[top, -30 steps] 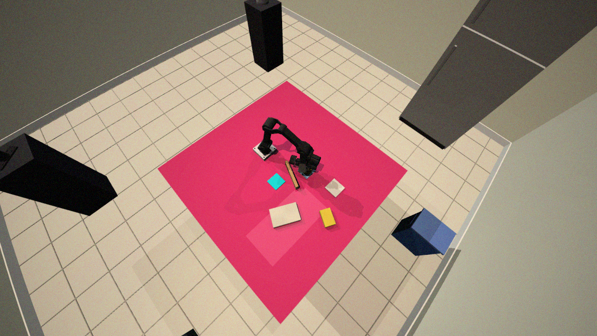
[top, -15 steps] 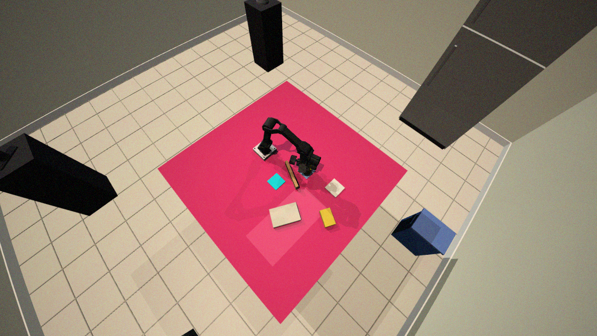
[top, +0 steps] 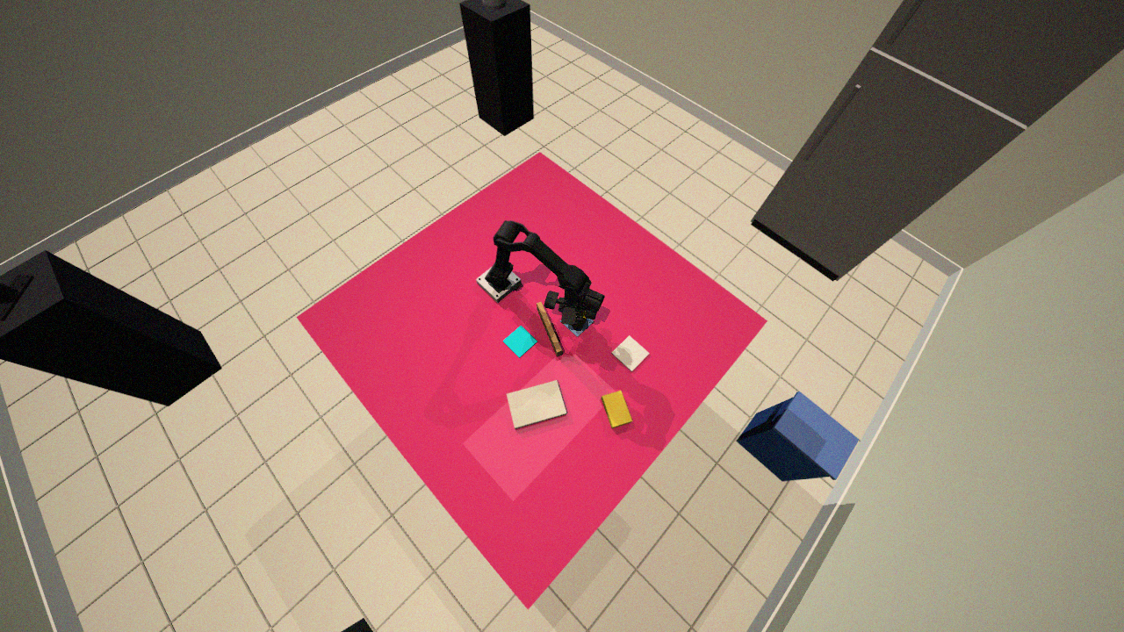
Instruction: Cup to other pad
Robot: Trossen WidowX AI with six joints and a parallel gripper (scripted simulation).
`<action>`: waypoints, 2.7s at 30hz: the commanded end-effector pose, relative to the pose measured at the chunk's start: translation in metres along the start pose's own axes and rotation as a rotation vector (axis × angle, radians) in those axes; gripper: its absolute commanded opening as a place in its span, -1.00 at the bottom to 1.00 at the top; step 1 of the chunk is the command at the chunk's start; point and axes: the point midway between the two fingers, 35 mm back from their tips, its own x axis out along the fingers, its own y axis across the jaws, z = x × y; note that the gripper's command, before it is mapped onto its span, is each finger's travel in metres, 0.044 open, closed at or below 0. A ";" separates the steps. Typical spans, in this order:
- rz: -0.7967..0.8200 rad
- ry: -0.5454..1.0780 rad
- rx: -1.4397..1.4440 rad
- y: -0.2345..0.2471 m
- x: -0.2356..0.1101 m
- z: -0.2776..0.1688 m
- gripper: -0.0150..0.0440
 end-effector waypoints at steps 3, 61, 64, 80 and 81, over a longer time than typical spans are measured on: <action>0.009 -0.003 0.000 0.003 -0.019 0.000 -0.49; 0.004 -0.010 -0.003 -0.042 -0.067 0.031 -0.49; 0.004 -0.011 -0.003 -0.047 -0.067 0.035 -0.49; 0.001 -0.013 -0.003 -0.075 -0.068 0.057 -0.49; 0.001 -0.013 -0.003 -0.077 -0.068 0.058 -0.49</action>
